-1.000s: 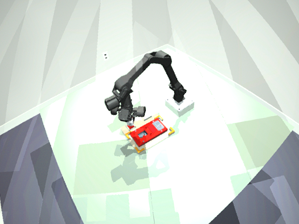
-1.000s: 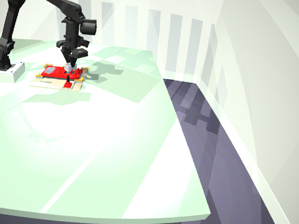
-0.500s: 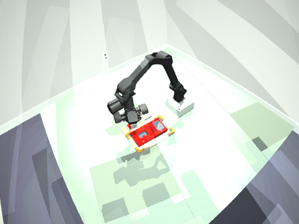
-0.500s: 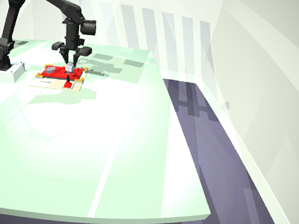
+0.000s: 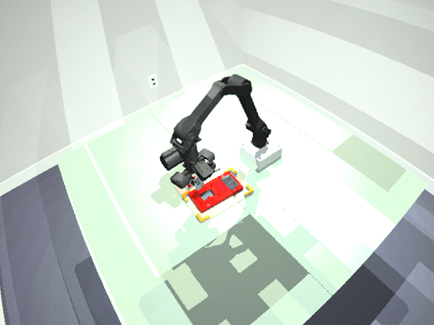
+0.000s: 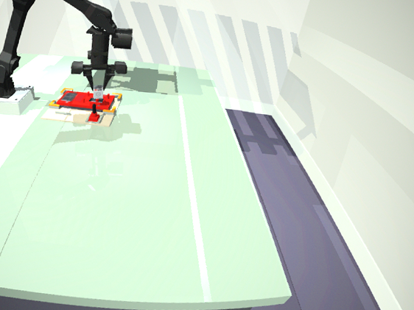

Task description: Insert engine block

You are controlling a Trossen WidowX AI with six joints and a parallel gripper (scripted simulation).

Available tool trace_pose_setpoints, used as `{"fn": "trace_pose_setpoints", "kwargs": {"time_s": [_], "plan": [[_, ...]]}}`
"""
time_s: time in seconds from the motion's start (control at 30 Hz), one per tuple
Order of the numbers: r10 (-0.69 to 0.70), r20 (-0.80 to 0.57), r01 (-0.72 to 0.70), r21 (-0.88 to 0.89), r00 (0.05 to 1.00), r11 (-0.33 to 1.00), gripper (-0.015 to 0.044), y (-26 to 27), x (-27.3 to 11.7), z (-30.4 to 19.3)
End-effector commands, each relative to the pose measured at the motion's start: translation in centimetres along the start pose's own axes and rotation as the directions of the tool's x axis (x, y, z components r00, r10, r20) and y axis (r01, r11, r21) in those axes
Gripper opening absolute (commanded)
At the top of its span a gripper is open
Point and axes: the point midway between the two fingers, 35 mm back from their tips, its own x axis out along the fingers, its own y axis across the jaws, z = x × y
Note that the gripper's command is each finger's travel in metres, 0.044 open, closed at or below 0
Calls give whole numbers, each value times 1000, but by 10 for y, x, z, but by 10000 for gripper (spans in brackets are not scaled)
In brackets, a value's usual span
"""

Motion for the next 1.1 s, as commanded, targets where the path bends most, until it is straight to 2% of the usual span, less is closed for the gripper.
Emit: {"fn": "trace_pose_setpoints", "kwargs": {"time_s": [0.0, 0.23, 0.47, 0.8, 1.07], "plan": [[-5, 1, 5, -163, 1000, 987, 0, 1, 1, 7], [-4, 1, 5, -397, 1000, 918, 0, 1, 4, 15], [-4, 2, 4, -607, 1000, 795, 0, 2, 7, 23], [-4, 2, 4, -842, 1000, 540, 0, 3, 12, 35], [-4, 3, 4, -951, 1000, 310, 0, 4, 15, 43]]}}
